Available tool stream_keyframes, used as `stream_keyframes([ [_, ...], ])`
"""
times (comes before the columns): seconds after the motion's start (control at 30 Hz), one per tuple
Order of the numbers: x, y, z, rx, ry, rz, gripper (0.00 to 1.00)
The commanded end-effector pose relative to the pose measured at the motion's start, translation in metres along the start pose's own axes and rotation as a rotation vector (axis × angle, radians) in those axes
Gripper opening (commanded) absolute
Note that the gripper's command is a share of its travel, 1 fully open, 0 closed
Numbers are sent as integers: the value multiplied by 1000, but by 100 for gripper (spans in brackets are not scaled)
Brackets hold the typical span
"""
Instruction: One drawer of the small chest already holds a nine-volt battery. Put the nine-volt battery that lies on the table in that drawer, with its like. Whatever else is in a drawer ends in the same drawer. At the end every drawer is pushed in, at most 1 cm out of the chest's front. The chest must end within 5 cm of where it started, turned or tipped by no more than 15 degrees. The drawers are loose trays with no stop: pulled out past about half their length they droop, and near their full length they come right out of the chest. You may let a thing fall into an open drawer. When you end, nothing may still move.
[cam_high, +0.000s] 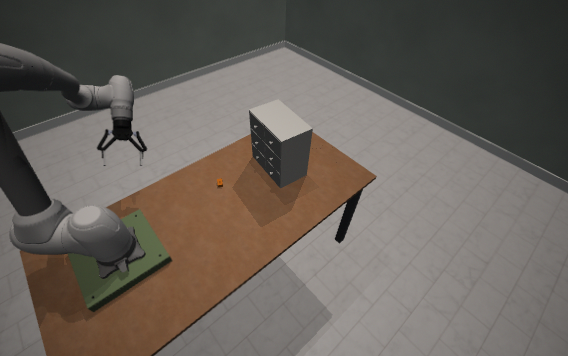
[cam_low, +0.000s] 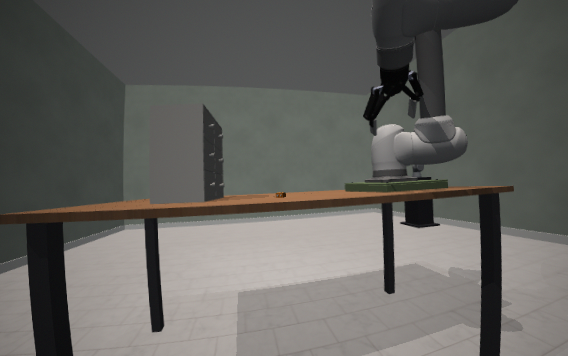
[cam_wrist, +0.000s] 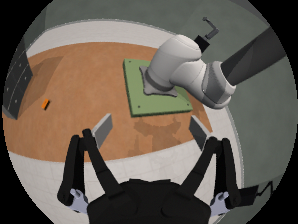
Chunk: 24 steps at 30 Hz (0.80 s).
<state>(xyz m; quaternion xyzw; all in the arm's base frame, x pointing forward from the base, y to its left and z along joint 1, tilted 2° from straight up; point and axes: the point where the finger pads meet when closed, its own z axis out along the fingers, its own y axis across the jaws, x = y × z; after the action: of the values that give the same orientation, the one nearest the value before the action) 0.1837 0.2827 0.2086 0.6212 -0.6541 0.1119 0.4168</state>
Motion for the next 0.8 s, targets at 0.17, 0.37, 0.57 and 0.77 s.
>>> stream_keyframes([
  [0.17, 23, -68, -33, -83, -192, 459, 100],
  [0.37, 55, -123, -54, -175, -313, 800, 100],
  [0.57, 86, -164, -66, -279, -414, 1124, 100],
  [0.77, 104, -185, -71, -342, -461, 1295, 100],
])
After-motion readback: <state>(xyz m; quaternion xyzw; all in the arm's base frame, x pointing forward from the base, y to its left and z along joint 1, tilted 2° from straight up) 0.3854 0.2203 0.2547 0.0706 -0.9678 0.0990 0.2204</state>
